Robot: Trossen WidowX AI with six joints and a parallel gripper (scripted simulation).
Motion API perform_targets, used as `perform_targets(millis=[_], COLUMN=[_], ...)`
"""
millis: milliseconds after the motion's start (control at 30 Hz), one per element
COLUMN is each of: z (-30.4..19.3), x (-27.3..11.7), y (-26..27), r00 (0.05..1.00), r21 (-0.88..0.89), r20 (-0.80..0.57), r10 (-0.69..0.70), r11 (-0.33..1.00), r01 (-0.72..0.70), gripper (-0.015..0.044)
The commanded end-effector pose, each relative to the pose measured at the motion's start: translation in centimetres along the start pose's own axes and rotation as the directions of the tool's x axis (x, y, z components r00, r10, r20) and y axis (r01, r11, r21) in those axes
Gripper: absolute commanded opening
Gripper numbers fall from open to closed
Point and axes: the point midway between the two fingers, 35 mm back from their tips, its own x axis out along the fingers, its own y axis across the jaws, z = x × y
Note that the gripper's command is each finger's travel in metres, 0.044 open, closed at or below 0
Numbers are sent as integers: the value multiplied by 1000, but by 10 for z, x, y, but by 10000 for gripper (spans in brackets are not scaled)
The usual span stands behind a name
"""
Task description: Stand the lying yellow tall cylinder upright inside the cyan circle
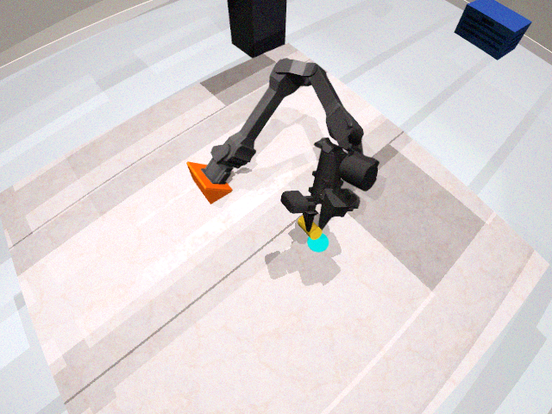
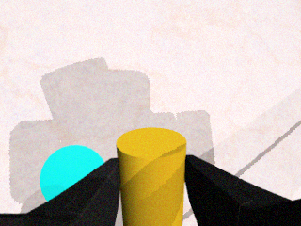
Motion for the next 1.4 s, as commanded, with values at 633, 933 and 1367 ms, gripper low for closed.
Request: perform_targets(millis=[633, 933, 1367], z=[0, 1, 1], x=[2, 2, 1], y=[0, 1, 2], r00=[990, 980, 960], r21=[9, 17, 32], r20=[136, 191, 272], r10=[-47, -58, -69], r11=[999, 998, 998], r01=[46, 56, 63], gripper=[105, 105, 105])
